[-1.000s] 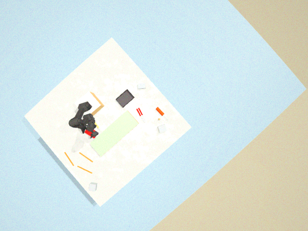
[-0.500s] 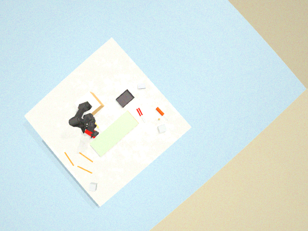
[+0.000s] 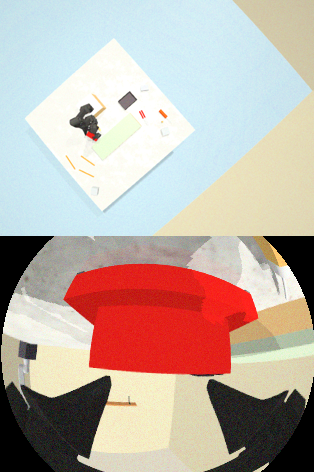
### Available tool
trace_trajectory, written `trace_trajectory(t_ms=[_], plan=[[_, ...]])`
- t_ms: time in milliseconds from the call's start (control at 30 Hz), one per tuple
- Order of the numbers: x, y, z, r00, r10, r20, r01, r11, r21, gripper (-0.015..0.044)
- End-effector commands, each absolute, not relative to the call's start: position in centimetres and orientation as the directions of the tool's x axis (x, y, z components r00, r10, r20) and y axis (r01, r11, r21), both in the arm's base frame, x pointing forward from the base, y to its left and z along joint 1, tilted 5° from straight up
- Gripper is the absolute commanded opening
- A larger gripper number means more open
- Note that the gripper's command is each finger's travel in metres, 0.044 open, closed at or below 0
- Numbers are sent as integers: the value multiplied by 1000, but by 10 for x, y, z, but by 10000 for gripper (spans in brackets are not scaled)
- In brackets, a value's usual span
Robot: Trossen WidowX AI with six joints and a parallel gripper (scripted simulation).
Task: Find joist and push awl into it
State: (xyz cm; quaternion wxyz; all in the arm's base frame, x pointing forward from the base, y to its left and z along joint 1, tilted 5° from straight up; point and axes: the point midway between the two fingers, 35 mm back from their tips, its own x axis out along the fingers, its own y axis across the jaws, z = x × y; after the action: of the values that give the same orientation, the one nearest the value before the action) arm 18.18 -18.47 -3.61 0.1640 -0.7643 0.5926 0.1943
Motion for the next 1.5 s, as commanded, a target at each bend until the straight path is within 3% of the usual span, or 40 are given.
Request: trace_trajectory(t_ms=[0,367,833,1033,1133,1300,1400,1467], plan=[[179,-181,-34,218,-844,-490,-971,-239,-20,440],[180,-179,-25,219,-844,-489,-971,-240,-20,440],[182,-186,42,224,-843,-489,-969,-244,-22,440],[184,-188,29,215,-820,-531,-975,-211,-69,440],[192,-196,16,200,-730,-654,-975,-84,-205,440],[198,-205,-5,175,-444,-879,-849,384,-364,440],[200,-206,-8,200,-244,-949,-669,673,-315,440],[194,-204,-12,213,-97,-972,-522,830,-197,440]])
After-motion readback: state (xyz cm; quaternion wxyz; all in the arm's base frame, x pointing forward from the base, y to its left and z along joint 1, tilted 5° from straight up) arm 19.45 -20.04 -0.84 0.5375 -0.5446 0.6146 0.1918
